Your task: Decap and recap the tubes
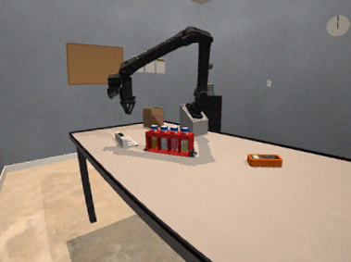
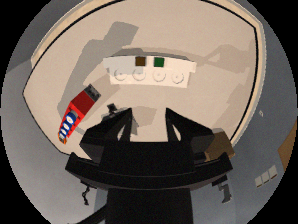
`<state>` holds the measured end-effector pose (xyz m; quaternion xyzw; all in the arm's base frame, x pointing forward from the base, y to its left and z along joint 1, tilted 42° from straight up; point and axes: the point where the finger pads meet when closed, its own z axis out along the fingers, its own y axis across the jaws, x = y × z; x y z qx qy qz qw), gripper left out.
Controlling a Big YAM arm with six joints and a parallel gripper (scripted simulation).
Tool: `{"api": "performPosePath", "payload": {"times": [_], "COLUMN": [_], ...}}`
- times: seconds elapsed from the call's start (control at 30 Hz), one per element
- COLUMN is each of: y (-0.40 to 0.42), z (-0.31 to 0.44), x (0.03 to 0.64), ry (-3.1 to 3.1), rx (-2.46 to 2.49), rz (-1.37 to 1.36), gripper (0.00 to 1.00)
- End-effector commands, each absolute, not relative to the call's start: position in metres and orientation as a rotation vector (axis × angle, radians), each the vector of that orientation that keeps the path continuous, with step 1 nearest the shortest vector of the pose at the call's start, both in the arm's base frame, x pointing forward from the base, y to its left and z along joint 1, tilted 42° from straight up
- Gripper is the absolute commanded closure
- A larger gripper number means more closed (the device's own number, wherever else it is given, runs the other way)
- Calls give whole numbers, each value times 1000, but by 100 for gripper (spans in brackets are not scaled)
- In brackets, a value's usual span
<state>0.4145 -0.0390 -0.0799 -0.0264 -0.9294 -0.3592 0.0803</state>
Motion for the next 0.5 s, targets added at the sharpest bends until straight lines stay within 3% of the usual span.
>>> {"api": "performPosePath", "payload": {"times": [0.0,0.47], "y": [-23,21], "z": [-62,-23], "x": [421,411], "ry": [-2834,-2850], "rx": [37,110], "rz": [-1074,-1081], "gripper": [51,51]}}
